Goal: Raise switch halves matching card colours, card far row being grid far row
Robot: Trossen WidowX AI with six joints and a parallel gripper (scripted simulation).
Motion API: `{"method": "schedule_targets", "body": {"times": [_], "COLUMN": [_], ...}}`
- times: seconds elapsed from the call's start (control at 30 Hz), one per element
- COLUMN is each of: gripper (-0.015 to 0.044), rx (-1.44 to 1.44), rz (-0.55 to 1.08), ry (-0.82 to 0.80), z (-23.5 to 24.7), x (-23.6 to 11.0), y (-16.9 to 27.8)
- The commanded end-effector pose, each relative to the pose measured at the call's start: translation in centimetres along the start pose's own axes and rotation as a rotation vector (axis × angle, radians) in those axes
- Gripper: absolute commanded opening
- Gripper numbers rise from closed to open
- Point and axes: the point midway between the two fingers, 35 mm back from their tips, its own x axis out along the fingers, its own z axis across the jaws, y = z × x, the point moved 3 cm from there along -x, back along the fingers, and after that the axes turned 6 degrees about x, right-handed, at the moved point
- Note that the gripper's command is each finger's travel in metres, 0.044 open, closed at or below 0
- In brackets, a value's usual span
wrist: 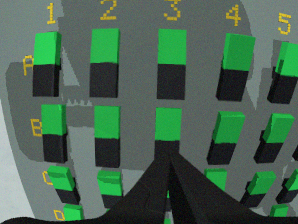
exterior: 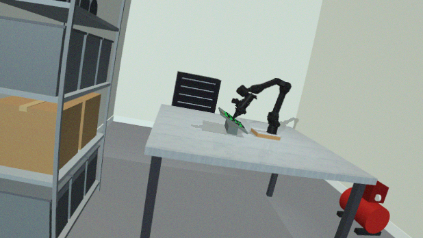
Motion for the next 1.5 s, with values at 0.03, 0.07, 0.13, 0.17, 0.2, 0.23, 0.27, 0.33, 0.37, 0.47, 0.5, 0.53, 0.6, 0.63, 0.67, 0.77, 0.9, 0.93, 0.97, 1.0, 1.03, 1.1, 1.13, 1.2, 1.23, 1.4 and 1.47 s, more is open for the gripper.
{"method": "schedule_targets", "body": {"times": [0.03,0.07,0.13,0.17,0.2,0.23,0.27,0.33,0.37,0.47,0.5,0.53,0.6,0.63,0.67,0.77,0.9,0.93,0.97,1.0,1.03,1.1,1.13,1.2,1.23,1.4,1.47], "gripper": [0.0,0.0,0.0,0.0,0.0,0.0,0.0,0.0,0.0,0.0,0.0,0.0,0.0,0.0,0.0,0.0,0.0,0.0,0.0,0.0,0.0,0.0,0.0,0.0,0.0,0.0,0.0], "rx": [-0.003,-0.003,-0.003,-0.003,-0.003,-0.003,-0.003,-0.003,-0.003,-0.003,-0.003,-0.003,-0.003,-0.003,-0.003,-0.003,0.0,-0.001,-0.002,-0.003,-0.003,-0.003,-0.003,-0.003,-0.003,-0.002,-0.002], "rz": [0.002,0.002,0.002,0.002,0.002,0.002,0.002,0.002,0.002,0.002,0.002,0.002,0.002,0.002,0.002,0.002,0.005,0.011,0.019,0.025,0.029,0.03,0.03,0.03,0.031,0.033,0.033], "ry": [-0.002,-0.002,-0.002,-0.002,-0.002,-0.002,-0.002,-0.002,-0.002,-0.002,-0.002,-0.002,-0.002,-0.002,-0.002,-0.002,0.0,0.0,0.0,0.0,0.0,0.0,0.0,0.0,0.0,-0.002,-0.002], "z": [0.0,0.0,0.0,0.0,0.0,0.0,0.0,0.0,0.0,0.0,0.0,0.0,0.0,0.0,0.0,0.0,0.1,0.1,0.1,0.1,0.1,0.1,0.1,0.1,0.2,3.0,3.1], "x": [0.1,0.2,0.2,0.2,0.2,0.2,0.2,0.3,0.3,0.3,0.3,0.3,0.4,0.4,0.4,0.4,-0.7,-1.9,-3.6,-5.0,-5.8,-6.1,-6.1,-6.1,-6.1,-6.1,-6.1], "y": [0.0,0.0,0.0,0.0,0.0,0.0,0.0,0.0,0.0,0.0,0.0,0.0,0.0,0.0,0.0,0.0,-0.1,-0.3,-0.4,-0.4,-0.3,-0.3,-0.3,-0.3,-0.2,2.1,2.2]}}
